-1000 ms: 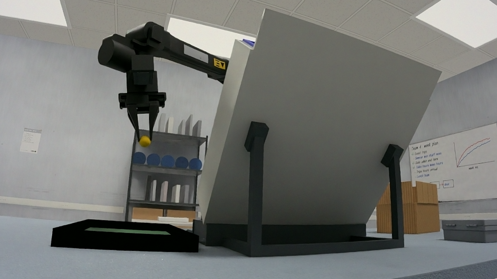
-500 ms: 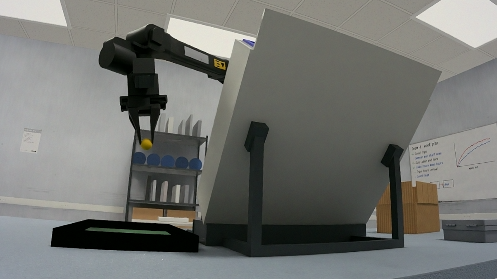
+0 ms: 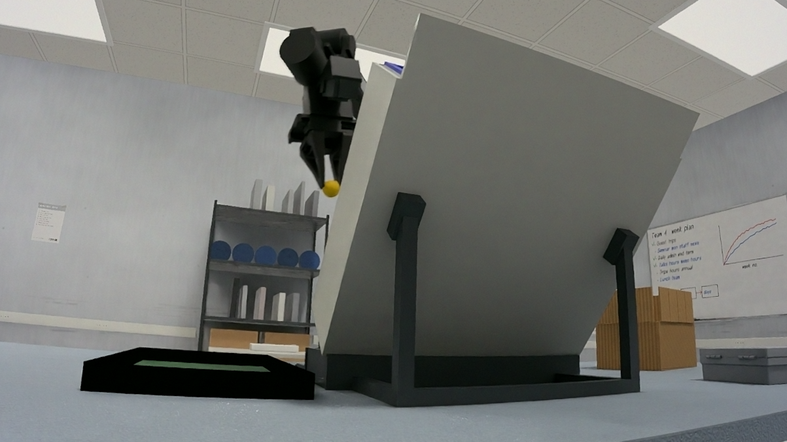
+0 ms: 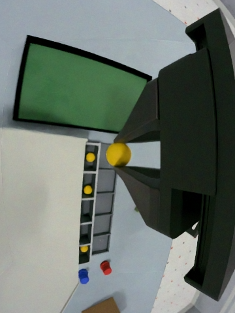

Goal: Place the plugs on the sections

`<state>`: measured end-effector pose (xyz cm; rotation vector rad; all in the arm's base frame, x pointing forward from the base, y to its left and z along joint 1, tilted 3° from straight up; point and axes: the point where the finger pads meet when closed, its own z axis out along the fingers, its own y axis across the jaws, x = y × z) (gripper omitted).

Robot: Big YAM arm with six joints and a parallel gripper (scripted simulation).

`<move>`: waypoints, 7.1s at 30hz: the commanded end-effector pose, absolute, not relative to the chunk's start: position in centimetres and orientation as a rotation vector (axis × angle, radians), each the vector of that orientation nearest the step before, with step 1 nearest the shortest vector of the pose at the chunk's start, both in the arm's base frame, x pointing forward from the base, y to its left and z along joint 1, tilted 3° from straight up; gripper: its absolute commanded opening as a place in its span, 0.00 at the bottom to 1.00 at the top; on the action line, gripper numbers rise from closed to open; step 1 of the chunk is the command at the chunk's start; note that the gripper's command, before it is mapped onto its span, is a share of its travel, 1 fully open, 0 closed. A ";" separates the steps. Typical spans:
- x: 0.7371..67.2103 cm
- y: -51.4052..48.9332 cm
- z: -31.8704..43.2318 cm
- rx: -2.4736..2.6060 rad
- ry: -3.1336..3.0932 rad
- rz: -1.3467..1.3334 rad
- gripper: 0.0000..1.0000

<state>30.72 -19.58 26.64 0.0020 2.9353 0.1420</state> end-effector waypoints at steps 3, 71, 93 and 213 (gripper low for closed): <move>31.6 -17.1 27.3 0.089 2.917 0.128 0.00; 39.3 13.5 40.6 0.069 2.653 -0.036 0.00; 39.3 13.5 40.5 0.062 2.662 -0.041 0.00; 56.1 12.4 41.7 0.069 2.642 -0.033 0.00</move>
